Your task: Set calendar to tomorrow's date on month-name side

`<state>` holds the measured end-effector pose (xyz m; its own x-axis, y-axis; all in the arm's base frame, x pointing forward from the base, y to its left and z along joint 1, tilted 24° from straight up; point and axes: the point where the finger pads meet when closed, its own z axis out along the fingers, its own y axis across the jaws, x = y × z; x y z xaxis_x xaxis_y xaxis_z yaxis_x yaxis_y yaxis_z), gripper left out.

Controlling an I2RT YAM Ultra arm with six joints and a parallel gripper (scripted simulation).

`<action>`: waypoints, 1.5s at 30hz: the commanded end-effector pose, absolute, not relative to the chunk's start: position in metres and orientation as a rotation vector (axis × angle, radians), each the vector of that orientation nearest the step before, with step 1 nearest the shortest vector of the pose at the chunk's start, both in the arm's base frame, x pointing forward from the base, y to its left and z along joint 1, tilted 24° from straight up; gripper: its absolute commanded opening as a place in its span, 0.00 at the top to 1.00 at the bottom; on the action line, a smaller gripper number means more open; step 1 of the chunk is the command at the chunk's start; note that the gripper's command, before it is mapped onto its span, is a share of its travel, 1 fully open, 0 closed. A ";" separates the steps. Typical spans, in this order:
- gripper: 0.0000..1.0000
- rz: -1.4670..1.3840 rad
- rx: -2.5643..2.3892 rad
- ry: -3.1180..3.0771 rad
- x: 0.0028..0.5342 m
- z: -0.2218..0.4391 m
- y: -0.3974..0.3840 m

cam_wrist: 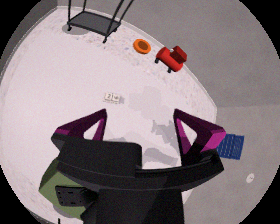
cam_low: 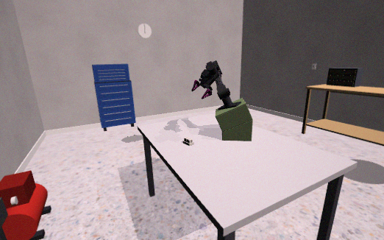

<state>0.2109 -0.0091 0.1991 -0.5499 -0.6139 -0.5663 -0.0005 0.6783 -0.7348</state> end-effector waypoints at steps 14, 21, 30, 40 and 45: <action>0.00 -0.875 -0.469 2.005 0.211 0.201 -0.009; 0.00 -0.871 -0.463 2.014 0.213 0.202 -0.008; 0.00 -0.845 -0.431 2.266 0.250 0.180 -0.009; 0.00 -0.647 -0.254 2.634 0.313 0.119 -0.043; 0.00 -0.501 -0.125 2.763 0.336 0.083 -0.072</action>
<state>0.3217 -0.0795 0.0901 -0.9501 -0.1559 -0.2701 -0.0152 0.8882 -0.4592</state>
